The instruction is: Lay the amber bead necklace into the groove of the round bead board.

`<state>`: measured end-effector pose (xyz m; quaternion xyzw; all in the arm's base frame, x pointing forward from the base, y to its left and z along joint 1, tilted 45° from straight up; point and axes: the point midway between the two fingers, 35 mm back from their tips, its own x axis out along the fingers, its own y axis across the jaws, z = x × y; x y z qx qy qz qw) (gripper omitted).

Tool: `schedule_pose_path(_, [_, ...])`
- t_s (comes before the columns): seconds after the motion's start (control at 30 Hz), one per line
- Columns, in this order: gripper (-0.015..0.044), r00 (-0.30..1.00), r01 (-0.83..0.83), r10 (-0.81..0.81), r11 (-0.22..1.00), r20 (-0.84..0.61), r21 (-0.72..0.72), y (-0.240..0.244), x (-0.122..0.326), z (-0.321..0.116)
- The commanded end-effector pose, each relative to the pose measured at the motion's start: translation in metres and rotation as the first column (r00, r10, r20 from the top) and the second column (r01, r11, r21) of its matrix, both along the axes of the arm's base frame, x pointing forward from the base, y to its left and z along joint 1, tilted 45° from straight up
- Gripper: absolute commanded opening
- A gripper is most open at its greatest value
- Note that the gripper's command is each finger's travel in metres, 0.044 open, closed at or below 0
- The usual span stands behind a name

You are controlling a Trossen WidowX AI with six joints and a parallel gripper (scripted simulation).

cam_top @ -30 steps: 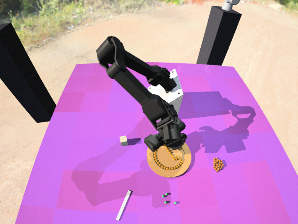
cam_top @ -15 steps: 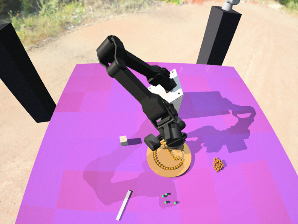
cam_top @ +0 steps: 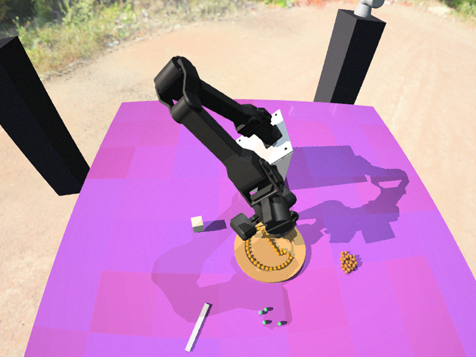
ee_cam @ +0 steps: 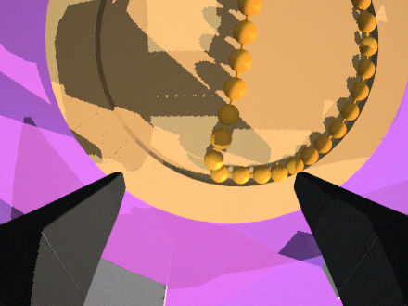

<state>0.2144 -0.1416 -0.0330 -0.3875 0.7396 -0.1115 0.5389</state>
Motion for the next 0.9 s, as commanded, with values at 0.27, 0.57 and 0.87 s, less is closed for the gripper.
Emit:
schedule_pose_path(0.27, [0.0361, 1.0, -0.001, 0.001, 1.0, -0.001, 0.004, 0.007, 0.004, 0.005])
schedule_pose_path(0.57, [0.0125, 1.0, -0.008, 0.008, 1.0, -0.008, 0.005, 0.019, 0.013, 0.015])
schedule_pose_path(0.87, [0.012, 1.0, -0.011, 0.011, 1.0, 0.001, 0.002, 0.015, 0.014, 0.012])
